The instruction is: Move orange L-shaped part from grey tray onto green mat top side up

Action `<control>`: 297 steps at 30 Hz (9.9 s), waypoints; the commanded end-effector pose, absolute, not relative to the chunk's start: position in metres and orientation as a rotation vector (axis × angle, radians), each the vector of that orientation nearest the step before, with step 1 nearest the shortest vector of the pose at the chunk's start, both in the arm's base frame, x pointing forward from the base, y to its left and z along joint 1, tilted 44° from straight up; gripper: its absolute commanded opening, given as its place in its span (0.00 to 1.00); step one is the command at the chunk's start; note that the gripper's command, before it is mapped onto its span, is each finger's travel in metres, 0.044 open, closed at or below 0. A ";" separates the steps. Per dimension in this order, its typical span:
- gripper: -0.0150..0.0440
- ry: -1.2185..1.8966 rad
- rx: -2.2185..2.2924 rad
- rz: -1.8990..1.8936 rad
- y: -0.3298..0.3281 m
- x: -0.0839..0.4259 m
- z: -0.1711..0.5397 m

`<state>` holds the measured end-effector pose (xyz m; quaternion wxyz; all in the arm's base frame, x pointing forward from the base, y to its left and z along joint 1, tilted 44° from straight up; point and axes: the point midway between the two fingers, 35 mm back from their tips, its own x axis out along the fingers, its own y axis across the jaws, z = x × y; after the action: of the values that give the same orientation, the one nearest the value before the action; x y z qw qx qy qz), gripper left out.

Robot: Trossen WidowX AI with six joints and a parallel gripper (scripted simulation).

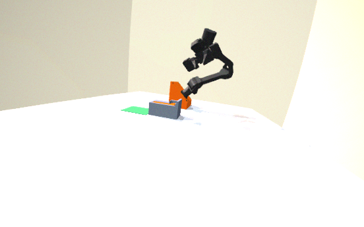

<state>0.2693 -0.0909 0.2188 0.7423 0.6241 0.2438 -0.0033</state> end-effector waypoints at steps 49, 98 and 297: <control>0.56 1.381 0.655 0.520 -0.032 0.277 0.042; 0.56 1.379 0.656 0.522 -0.008 0.281 0.031; 0.25 1.607 1.861 -0.734 -0.130 0.277 0.036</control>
<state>0.2771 -0.1248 0.0316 0.2805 0.6962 0.6012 -0.2742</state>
